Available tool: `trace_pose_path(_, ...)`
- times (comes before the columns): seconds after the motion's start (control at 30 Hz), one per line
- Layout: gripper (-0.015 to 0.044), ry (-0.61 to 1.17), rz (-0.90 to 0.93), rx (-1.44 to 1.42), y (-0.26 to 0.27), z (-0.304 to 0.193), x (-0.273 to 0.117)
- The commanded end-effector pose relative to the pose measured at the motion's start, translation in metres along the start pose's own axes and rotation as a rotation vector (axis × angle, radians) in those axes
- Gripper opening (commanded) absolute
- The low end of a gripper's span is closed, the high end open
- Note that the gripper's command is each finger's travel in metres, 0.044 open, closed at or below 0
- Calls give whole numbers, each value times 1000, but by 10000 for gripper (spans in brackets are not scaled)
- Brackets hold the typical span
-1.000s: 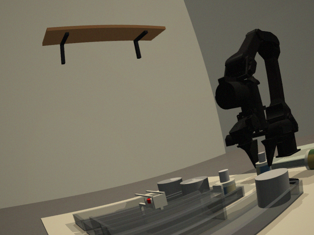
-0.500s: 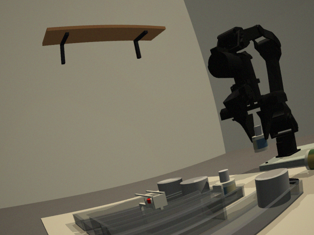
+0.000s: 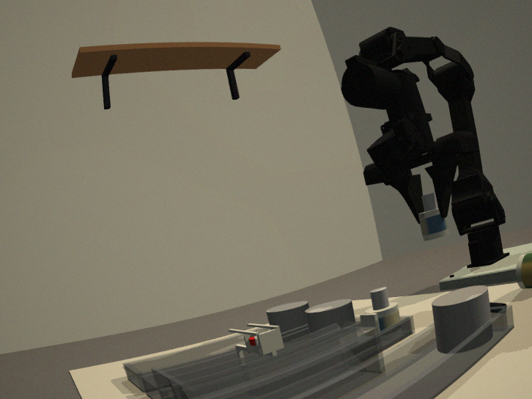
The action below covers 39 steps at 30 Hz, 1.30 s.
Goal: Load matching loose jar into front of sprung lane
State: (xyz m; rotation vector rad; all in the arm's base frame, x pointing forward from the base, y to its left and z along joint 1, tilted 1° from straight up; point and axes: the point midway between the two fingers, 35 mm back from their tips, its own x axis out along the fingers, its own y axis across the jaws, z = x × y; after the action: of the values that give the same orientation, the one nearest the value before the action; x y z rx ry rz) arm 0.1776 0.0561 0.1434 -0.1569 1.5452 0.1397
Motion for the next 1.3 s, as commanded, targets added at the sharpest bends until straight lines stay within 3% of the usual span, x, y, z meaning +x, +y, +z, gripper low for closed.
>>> trace_pose_path(0.0, 0, 7, -4, -1, 1, 17, 6)
trace_pose_path(0.63, 0, 1, -4, -4, 6, 92, 47)
trace_pose_path(1.27, 0, 1, -3, -6, 6, 96, 71)
